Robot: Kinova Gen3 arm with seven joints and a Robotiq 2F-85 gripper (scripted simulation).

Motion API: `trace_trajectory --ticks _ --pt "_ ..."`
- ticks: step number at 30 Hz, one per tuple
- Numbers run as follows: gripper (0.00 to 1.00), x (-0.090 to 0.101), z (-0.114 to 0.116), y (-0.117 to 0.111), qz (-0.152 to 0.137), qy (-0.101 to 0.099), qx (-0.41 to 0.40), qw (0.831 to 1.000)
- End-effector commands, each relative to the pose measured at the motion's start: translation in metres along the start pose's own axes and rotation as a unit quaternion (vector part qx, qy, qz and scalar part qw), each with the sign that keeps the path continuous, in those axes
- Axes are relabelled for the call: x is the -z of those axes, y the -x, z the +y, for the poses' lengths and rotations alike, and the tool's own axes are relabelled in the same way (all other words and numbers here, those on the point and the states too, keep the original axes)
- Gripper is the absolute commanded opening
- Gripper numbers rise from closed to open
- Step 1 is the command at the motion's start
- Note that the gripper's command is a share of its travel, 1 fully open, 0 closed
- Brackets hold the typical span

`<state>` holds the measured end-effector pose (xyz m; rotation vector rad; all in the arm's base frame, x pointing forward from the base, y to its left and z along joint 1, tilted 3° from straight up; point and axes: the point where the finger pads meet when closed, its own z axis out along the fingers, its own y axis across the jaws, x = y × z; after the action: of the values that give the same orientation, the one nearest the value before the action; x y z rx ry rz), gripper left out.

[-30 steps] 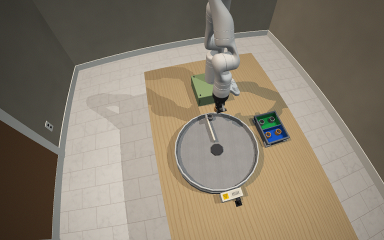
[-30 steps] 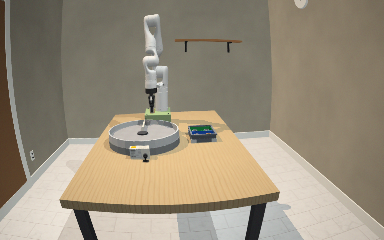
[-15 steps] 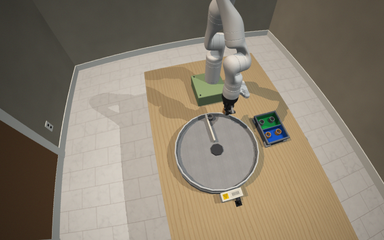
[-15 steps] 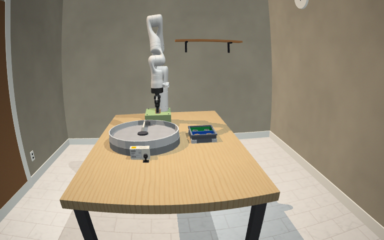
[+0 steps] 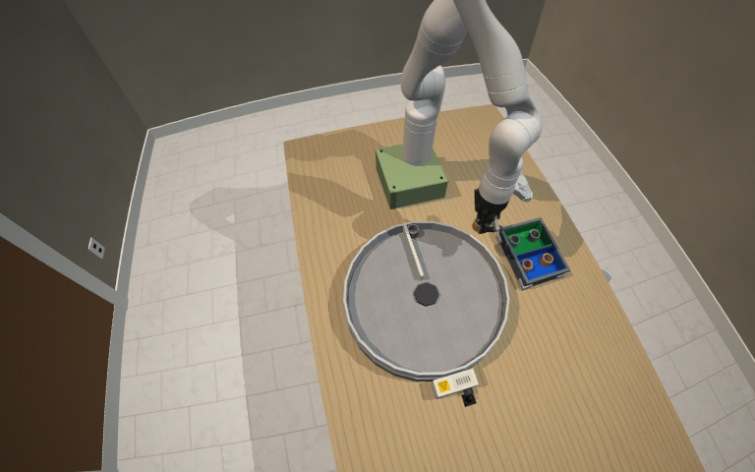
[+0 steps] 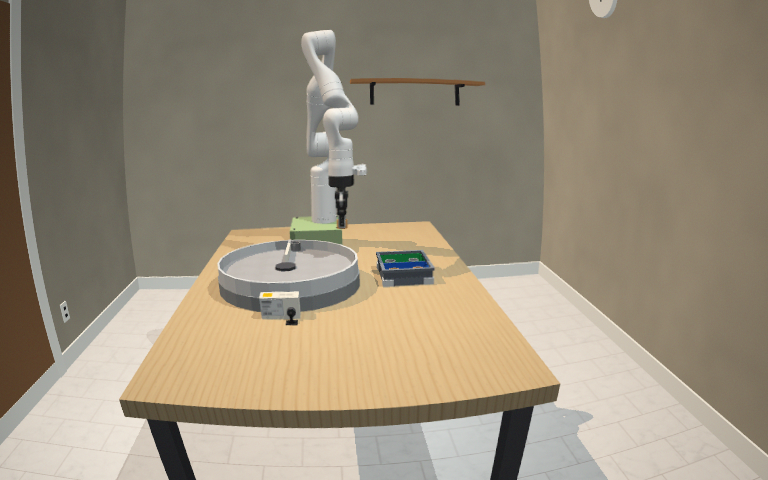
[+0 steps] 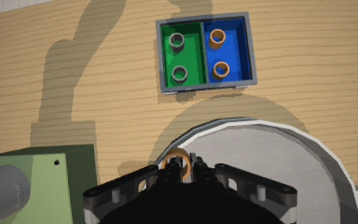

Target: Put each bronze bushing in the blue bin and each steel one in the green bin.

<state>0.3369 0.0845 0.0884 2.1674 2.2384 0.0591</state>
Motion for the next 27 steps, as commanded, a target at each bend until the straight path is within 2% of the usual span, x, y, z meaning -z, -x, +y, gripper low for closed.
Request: trace_trajectory --ticks 1,5,10,13,18,23,27 --pt "0.00 -0.003 0.011 -0.030 0.001 0.001 0.022 1.000" --pt "0.00 -0.003 0.011 -0.030 0.001 0.001 0.022 1.000" --pt "0.00 -0.003 0.035 -0.081 0.001 0.001 0.022 1.000" --pt "0.00 -0.003 0.035 -0.081 0.001 0.001 0.022 1.000" --pt "0.00 -0.003 0.060 -0.133 0.001 0.001 0.022 1.000" --pt "0.00 -0.003 0.060 -0.133 0.001 0.001 0.022 1.000" --pt "0.00 -0.002 0.080 -0.174 0.001 0.001 0.022 1.000"
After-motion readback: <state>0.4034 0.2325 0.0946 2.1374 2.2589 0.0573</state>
